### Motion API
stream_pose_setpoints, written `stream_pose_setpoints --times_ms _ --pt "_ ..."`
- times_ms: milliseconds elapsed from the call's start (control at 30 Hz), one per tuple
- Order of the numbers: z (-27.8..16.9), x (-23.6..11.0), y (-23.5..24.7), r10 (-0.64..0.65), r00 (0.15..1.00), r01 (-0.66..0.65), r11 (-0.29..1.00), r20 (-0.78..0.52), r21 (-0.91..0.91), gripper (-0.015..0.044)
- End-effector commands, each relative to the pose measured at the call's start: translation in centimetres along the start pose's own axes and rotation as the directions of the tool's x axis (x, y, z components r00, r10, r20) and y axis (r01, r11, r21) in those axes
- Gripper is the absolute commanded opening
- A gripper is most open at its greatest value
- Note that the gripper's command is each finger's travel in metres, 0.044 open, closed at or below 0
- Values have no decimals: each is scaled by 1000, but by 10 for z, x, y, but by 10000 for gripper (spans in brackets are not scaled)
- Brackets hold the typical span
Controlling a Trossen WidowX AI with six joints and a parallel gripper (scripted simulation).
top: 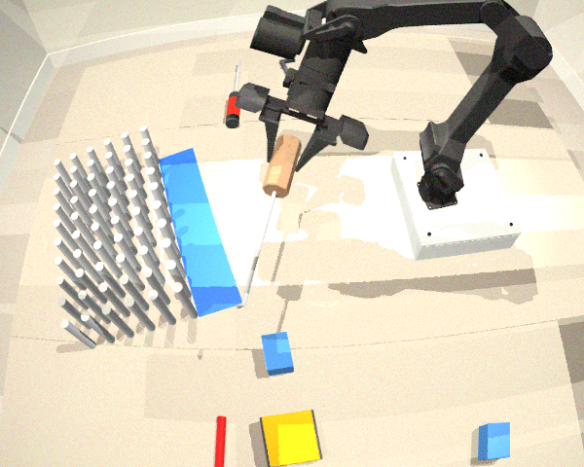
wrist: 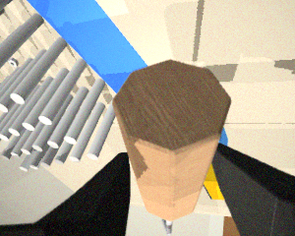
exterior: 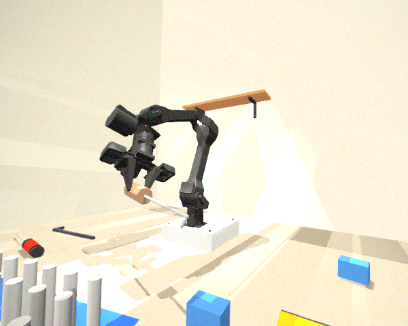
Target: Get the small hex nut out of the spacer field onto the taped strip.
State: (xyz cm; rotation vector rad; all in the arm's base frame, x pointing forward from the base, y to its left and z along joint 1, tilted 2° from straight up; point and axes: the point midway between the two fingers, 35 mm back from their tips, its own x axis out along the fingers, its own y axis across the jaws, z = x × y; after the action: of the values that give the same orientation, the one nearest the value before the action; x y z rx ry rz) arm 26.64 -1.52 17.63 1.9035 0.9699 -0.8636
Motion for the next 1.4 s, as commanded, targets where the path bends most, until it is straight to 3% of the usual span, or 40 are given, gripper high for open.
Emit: stream_pose_setpoints --times_ms 0,400,833,1000,1367 --pt "6 -5 0 9 1000 -8 990 -8 140 0" --pt "27 -16 0 34 999 -25 848 -7 529 0" --pt "48 -30 -3 67 998 -31 533 -5 846 0" --pt "55 -34 -4 79 997 -28 400 -4 916 0" --pt "66 -18 -4 80 997 -28 395 -4 918 0"
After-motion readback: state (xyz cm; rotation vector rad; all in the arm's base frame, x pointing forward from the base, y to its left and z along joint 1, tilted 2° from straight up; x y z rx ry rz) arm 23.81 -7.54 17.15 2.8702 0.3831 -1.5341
